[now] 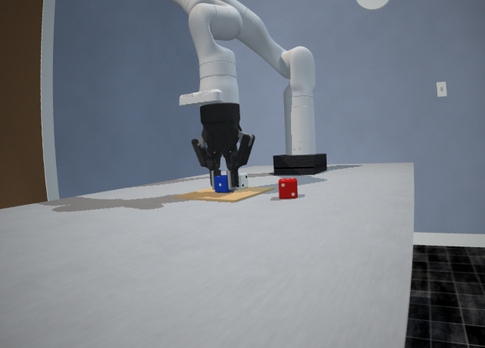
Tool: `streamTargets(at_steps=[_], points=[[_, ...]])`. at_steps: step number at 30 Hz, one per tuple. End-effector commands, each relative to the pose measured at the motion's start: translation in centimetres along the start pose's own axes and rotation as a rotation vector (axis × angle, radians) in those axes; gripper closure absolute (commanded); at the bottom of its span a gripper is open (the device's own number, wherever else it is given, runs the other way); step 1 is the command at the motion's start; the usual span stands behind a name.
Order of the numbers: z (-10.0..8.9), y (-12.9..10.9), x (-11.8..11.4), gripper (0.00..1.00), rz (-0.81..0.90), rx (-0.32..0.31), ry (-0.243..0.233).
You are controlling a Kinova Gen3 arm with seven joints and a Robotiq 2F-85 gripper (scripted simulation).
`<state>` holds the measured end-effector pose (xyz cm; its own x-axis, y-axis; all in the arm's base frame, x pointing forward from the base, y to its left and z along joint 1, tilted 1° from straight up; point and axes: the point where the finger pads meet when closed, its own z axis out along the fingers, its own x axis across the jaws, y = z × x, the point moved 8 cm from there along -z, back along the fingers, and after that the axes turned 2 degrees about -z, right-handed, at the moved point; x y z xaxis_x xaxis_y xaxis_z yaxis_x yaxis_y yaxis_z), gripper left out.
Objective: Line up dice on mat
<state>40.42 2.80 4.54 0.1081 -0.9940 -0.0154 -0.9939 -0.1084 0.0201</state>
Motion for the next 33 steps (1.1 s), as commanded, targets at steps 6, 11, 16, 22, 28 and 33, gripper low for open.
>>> streamTargets(at_steps=[6,11,16,22,28,33], points=[[0.08,-0.35,-0.09,0.74,0.004,0.01,-0.004],[0.08,-0.35,-0.09,0.74,0.004,0.01,-0.004],[0.08,-0.35,-0.09,0.74,0.004,0.01,-0.004],[0.08,-0.35,-0.09,0.74,0.004,0.01,-0.004],[0.08,-0.35,-0.09,0.7,0.004,0.01,-0.004],[0.08,-0.35,-0.09,0.62,0.004,0.01,-0.004]])
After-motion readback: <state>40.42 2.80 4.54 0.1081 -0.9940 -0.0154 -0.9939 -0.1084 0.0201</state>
